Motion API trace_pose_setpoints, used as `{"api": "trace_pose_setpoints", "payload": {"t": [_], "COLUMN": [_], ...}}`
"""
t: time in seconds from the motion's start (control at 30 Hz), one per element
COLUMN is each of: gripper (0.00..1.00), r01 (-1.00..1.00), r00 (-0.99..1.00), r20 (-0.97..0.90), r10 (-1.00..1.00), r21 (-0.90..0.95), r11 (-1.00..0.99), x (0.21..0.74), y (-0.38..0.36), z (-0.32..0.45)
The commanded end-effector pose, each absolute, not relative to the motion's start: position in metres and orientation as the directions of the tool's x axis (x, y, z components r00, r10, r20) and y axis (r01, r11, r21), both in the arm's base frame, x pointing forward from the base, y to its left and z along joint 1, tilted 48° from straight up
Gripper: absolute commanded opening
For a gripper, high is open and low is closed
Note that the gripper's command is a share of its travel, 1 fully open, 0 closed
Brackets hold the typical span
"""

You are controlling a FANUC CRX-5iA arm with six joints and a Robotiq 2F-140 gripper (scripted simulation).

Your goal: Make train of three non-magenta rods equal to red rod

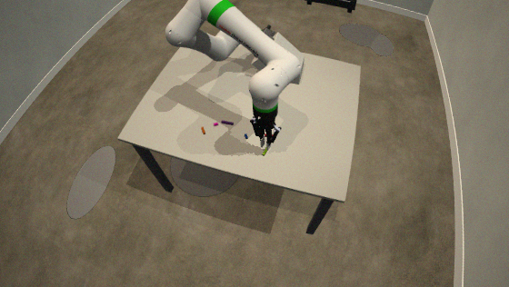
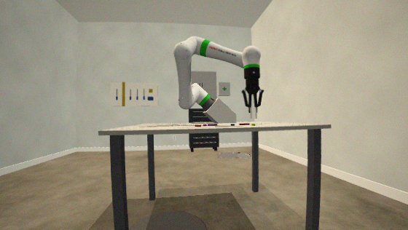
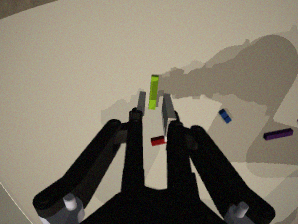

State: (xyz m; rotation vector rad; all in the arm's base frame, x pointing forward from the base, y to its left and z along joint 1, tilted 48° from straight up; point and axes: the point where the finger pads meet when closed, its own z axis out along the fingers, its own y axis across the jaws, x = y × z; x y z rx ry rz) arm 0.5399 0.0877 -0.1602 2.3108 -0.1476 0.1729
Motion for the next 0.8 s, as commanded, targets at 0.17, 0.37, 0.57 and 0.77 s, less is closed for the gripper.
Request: {"api": "trace_pose_setpoints", "payload": {"t": [0.17,0.37,0.57,0.77], "gripper": [0.15,0.15,0.15,0.15], "r01": [-0.161,-0.161,-0.161,-0.161], "r00": [0.984,0.984,0.984,0.984], "r20": [0.172,0.172,0.172,0.172], "r10": [-0.052,-0.052,-0.052,-0.052], "r21": [0.719,0.719,0.719,0.719], "r11": [-0.676,-0.676,-0.676,-0.676], "x": [0.541,0.542,0.542,0.542], "y": [0.080,0.075,0.072,0.071], "z": [-0.168,-0.172,-0.175,-0.175]}}
